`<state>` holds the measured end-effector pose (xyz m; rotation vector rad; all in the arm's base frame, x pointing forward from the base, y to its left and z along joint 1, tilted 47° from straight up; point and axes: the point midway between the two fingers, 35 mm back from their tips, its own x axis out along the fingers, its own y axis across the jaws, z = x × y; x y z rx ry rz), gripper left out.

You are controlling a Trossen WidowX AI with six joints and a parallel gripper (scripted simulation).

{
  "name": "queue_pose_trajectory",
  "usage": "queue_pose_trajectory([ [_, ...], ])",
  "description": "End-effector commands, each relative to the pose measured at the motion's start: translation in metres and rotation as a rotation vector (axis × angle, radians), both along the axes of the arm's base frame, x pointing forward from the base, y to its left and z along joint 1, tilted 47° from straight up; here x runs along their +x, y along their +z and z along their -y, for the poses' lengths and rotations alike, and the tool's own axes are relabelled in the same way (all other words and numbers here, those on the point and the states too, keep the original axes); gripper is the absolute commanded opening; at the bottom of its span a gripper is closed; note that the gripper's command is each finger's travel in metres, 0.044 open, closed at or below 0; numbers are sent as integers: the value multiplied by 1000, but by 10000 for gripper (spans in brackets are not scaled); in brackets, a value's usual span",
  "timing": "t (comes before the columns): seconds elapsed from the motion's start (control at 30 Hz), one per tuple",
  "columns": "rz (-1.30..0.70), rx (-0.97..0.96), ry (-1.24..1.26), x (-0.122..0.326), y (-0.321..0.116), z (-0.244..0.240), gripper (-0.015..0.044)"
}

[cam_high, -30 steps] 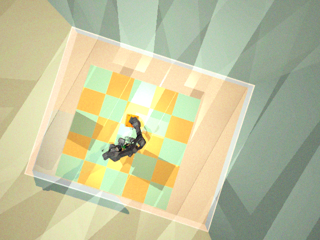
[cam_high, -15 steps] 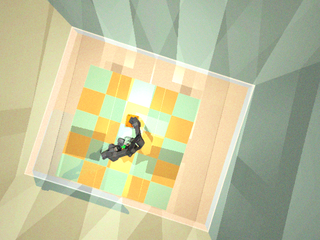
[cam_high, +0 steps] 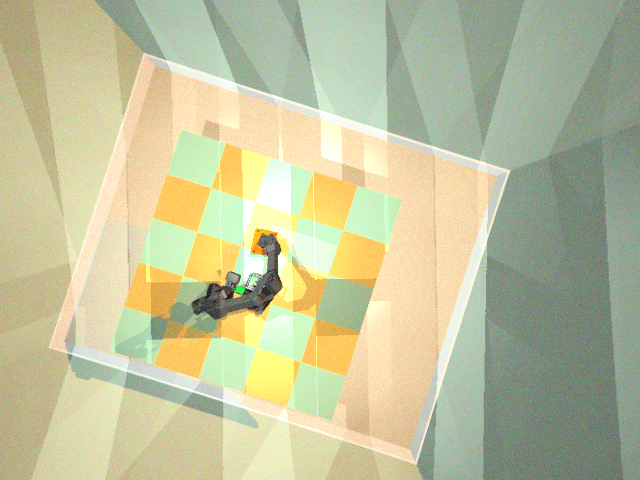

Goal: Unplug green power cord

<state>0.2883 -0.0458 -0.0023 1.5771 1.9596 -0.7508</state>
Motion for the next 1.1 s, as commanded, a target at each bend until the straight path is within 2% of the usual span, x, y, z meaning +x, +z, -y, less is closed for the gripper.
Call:
queue_pose_trajectory([
  [0.0, 4, -1, -2, -1, 1, -2, 184],
  [0.33, 4, -3, -2, 1, -6, 9, 440],
  [0.53, 5, -5, -2, 4, -33, 49, 440],
  [1.07, 5, -5, -2, 4, -33, 49, 440],
])
